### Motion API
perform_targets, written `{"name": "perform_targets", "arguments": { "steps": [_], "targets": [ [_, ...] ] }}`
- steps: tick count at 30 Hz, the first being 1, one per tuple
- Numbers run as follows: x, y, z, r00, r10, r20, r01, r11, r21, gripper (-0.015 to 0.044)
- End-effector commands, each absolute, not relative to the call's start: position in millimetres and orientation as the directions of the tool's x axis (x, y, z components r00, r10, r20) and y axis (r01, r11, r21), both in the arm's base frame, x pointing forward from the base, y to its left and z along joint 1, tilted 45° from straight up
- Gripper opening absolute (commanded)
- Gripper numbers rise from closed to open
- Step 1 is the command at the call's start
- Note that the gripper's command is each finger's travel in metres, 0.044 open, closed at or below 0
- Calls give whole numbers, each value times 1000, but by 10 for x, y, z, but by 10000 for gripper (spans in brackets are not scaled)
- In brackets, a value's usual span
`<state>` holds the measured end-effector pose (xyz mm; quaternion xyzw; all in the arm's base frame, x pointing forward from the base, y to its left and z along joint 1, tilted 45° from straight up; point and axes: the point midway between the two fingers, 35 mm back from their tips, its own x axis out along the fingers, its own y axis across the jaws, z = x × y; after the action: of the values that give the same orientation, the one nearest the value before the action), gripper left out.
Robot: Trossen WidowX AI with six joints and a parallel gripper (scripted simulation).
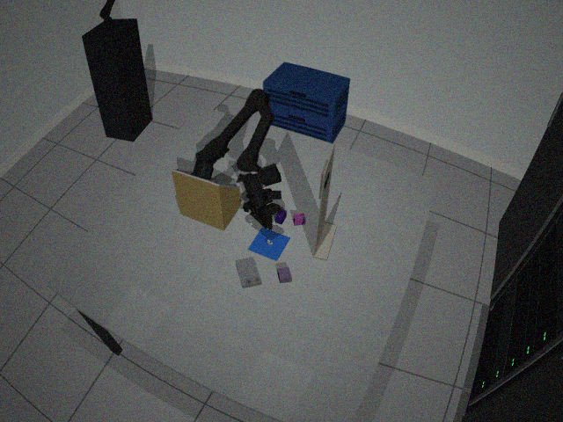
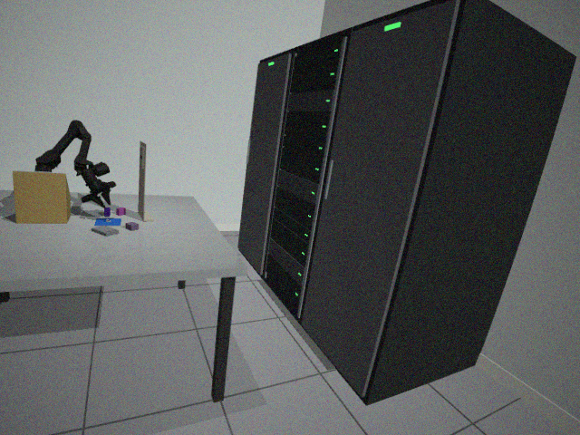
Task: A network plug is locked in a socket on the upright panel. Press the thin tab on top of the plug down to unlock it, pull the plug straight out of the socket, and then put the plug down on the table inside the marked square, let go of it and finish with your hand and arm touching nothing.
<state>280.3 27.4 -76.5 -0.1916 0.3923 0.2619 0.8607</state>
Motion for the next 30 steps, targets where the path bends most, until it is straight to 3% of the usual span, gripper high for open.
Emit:
{"name": "perform_targets", "arguments": {
  "steps": [1,30],
  "targets": [
    [2791,252,-736,554,305,-775,-604,787,-122,156],
    [2728,82,-550,556,306,-773,-603,788,-123,156]
  ]
}}
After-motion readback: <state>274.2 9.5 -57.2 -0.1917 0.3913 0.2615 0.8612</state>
